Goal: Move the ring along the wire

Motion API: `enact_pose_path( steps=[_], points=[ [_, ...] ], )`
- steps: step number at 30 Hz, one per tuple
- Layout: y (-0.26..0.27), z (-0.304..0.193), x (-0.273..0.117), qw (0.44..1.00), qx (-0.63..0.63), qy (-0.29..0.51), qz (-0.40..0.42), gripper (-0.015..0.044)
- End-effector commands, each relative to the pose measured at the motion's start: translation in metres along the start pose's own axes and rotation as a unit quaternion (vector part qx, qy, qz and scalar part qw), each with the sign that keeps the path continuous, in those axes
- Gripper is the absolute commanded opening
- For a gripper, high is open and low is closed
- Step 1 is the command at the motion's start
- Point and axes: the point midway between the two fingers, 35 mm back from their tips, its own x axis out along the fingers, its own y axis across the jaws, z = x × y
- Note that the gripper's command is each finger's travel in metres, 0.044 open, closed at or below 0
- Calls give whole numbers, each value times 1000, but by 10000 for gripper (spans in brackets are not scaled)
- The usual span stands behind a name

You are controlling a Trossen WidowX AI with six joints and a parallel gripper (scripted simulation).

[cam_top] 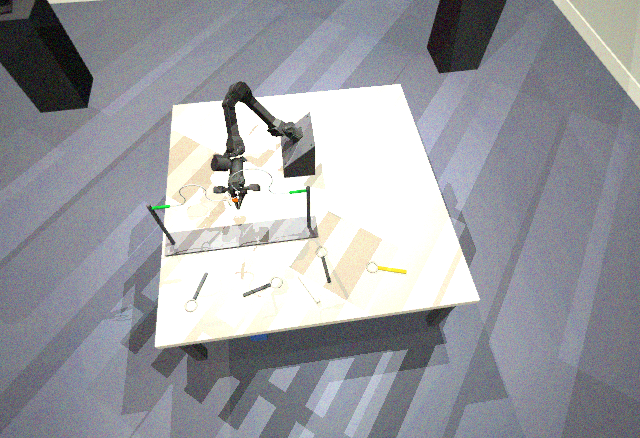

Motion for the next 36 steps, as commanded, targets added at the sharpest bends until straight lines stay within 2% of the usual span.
enact_pose_path(
  steps=[1,19,36],
  points=[
    [10,-1,-2,1000,23,5,12,-150],
    [65,10,-15,978,181,23,100,-150],
    [115,44,-39,912,356,45,197,-150]
  ],
)
